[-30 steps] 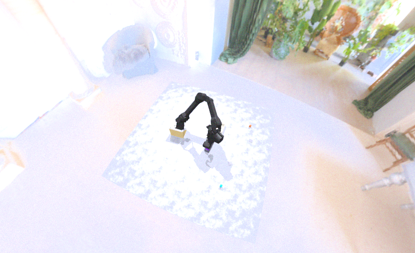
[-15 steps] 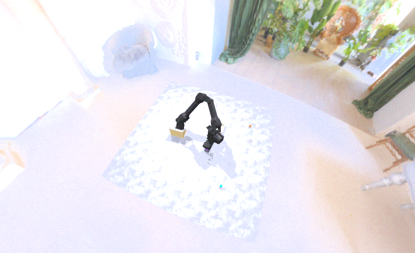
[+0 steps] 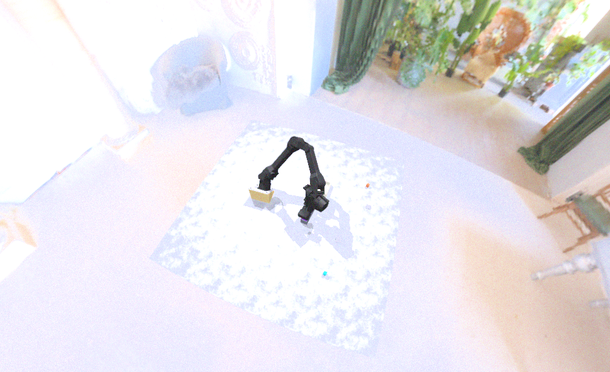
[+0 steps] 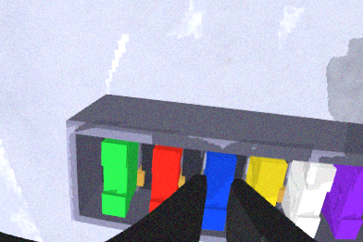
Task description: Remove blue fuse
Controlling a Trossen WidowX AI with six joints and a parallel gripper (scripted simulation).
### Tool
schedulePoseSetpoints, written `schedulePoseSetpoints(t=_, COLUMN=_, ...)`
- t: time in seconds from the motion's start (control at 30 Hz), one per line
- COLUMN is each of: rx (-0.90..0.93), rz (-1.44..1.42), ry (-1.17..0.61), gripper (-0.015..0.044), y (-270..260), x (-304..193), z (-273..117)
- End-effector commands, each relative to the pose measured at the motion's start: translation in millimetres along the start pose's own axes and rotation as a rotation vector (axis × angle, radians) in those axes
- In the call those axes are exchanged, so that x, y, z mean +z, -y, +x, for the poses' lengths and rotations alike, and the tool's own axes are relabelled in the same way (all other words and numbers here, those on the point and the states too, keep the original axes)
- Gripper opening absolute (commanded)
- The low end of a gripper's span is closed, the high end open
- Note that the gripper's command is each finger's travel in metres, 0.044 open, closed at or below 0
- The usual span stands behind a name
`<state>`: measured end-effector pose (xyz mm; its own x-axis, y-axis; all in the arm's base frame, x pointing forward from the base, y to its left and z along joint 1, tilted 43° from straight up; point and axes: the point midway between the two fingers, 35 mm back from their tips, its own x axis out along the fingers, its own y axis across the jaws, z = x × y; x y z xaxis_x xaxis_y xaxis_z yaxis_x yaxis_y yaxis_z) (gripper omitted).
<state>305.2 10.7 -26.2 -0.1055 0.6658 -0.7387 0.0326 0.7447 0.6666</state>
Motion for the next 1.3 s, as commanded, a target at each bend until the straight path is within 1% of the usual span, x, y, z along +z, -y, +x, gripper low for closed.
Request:
schedulePoseSetpoints(t=0.0, rx=0.000, rz=0.000, ry=0.000, gripper=0.0003, y=0, x=0, z=0)
schedulePoseSetpoints(t=1.27, rx=0.001, rz=0.002, ry=0.000, gripper=0.0000, y=0, x=1, z=-16)
